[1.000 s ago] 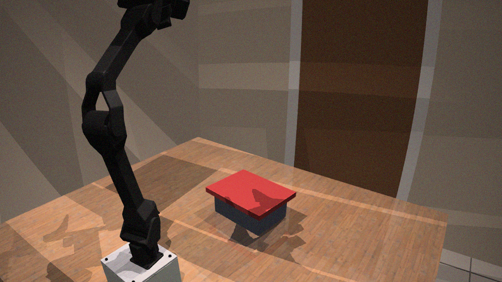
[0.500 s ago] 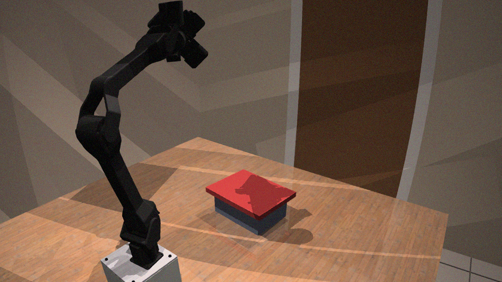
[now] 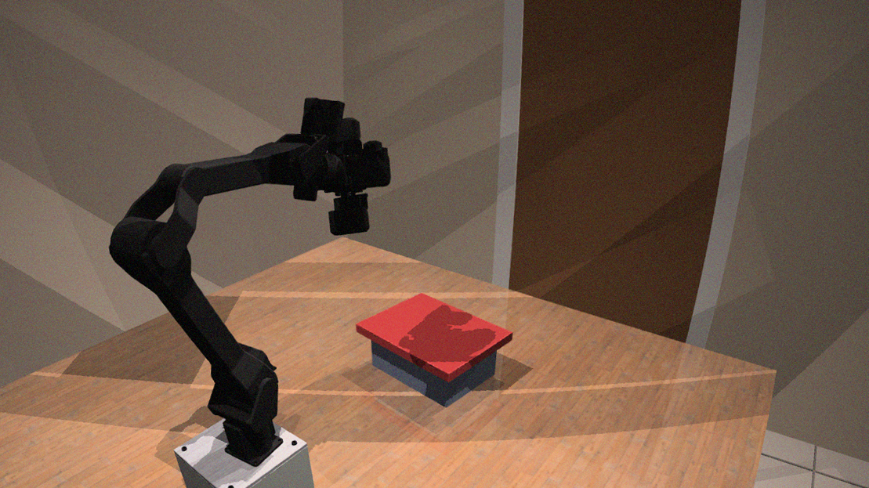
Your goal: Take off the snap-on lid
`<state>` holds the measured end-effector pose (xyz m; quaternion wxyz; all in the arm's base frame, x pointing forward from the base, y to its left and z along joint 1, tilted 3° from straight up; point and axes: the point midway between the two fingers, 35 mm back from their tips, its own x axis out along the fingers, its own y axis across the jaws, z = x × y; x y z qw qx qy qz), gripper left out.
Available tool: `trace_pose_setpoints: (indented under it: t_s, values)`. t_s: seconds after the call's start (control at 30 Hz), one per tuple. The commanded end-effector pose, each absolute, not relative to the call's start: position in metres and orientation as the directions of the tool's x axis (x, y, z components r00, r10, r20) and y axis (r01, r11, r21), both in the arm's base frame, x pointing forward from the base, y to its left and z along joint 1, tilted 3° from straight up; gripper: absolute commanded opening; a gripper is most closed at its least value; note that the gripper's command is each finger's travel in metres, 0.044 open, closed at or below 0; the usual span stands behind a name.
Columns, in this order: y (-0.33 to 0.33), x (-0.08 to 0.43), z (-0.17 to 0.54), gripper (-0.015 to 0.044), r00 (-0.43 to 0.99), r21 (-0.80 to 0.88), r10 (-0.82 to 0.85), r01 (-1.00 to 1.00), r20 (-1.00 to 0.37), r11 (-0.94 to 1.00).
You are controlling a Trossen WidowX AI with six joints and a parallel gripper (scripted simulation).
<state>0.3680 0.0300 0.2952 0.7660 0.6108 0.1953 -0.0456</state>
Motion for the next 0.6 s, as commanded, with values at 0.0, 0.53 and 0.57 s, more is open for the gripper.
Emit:
trace_pose_setpoints:
  t_s: [0.0,0.53,0.57]
  values:
    - [0.009,0.353,0.239,0.0235,0.889,0.887,0.058,0.446,-0.455,0.120]
    - [-0.035,0.291,0.112,0.0235,0.731,0.753,-0.184,0.625,-0.657,-0.207]
    - [-0.035,0.291,0.112,0.0235,0.731,0.753,-0.184,0.625,-0.657,-0.207]
